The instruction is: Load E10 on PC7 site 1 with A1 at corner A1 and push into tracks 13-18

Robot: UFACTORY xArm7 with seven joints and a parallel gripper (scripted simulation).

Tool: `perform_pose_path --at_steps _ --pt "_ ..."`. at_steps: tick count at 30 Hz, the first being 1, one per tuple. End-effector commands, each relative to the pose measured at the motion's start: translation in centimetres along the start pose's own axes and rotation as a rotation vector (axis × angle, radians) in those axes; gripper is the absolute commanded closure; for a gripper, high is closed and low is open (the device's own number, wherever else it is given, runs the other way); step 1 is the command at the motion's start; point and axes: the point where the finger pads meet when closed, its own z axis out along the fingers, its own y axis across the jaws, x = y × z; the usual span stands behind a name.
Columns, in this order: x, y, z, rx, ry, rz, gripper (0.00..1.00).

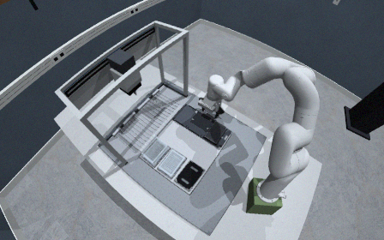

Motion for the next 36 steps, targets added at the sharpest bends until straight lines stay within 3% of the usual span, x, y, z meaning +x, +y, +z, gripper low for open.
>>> perform_pose_path --at_steps 1,36 --pt "0.0 0.2 -0.2 -0.005 -0.002 0.000 0.00" --pt "1.5 0.2 -0.2 -0.005 -0.002 0.000 0.00"
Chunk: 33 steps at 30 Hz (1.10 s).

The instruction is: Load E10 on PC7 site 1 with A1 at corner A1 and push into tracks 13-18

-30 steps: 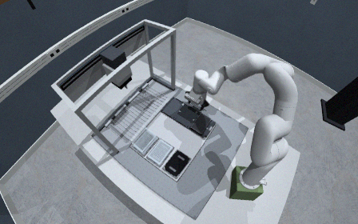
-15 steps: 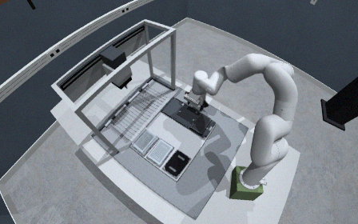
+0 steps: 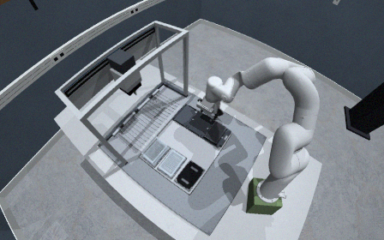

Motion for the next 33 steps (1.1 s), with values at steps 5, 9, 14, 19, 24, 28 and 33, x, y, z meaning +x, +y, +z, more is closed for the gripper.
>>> perform_pose_path --at_steps 5,9,14,19,24,28,33 --pt "0.4 0.2 -0.2 -0.005 -0.002 0.000 0.00" --pt "0.6 0.2 -0.2 -0.005 -0.002 0.000 0.00" --pt "0.7 0.2 -0.2 -0.005 -0.002 0.000 0.00" --pt "1.0 0.2 -0.2 -0.005 -0.002 0.000 0.00" --pt "1.2 0.2 -0.2 -0.005 -0.002 0.000 0.00" --pt "1.4 0.2 -0.2 -0.005 -0.002 0.000 0.00" --pt "1.6 0.2 -0.2 -0.005 -0.002 0.000 0.00"
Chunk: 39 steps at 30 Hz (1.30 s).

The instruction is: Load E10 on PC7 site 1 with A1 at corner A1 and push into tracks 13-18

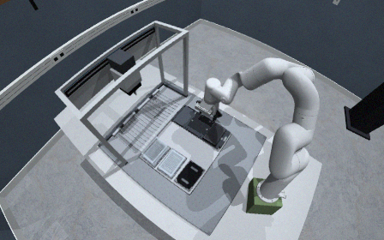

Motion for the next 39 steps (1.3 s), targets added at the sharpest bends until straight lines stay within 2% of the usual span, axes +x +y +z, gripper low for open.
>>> perform_pose_path --at_steps 1,39 --pt "0.2 0.2 -0.2 -0.005 -0.001 -0.001 0.00" --pt "1.5 0.2 -0.2 -0.005 -0.001 -0.001 0.00"
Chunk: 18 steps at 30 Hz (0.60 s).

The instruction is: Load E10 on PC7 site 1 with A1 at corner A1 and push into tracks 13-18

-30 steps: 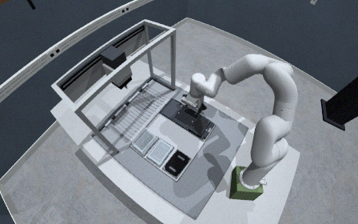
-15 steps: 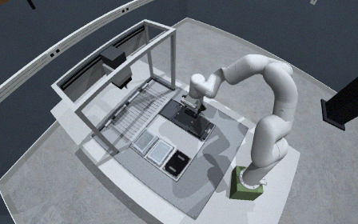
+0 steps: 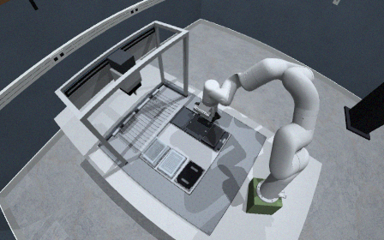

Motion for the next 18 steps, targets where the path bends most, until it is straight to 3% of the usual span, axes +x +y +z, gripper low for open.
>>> perform_pose_path --at_steps 1,18 --pt "0.03 0.22 -0.20 -0.005 -0.001 -0.001 0.00" --pt "-0.37 0.22 -0.20 -0.005 -0.001 -0.001 0.00"
